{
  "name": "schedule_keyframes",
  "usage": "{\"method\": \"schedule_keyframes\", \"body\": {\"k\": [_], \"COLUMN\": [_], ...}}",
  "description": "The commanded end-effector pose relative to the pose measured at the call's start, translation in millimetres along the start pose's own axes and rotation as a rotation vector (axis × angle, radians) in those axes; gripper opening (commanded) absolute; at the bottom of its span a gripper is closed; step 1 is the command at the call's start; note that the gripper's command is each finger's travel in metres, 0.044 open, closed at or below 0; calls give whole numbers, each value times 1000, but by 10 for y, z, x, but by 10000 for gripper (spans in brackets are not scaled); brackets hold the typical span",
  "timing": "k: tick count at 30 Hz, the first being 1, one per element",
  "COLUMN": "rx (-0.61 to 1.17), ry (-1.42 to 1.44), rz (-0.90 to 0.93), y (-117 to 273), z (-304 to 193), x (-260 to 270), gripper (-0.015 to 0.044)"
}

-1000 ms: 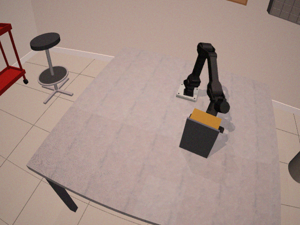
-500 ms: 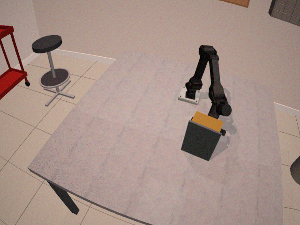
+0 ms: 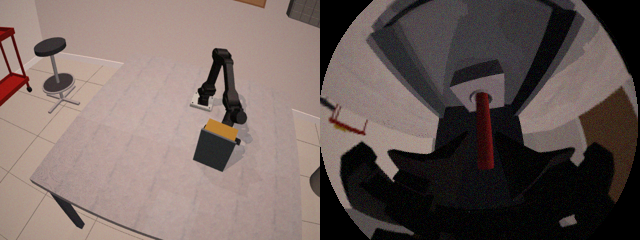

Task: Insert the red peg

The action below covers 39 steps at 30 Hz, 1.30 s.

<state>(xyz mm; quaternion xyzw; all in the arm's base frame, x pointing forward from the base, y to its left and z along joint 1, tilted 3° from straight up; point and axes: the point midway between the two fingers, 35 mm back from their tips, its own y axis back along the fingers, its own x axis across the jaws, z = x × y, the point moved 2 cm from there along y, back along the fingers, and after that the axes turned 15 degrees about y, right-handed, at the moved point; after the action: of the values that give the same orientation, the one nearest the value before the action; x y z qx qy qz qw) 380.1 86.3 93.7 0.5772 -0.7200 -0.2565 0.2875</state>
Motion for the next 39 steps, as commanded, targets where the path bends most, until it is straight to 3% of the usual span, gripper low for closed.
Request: {"method": "schedule_keyframes", "body": {"k": [1, 35, 39], "rx": [-2, -30, -34], "ry": [1, 16, 24], "rz": [-1, 2, -1], "y": [-3, 520, 498], "z": [5, -196, -181], "x": [-2, 47, 38], "gripper": [220, 220, 115]}}
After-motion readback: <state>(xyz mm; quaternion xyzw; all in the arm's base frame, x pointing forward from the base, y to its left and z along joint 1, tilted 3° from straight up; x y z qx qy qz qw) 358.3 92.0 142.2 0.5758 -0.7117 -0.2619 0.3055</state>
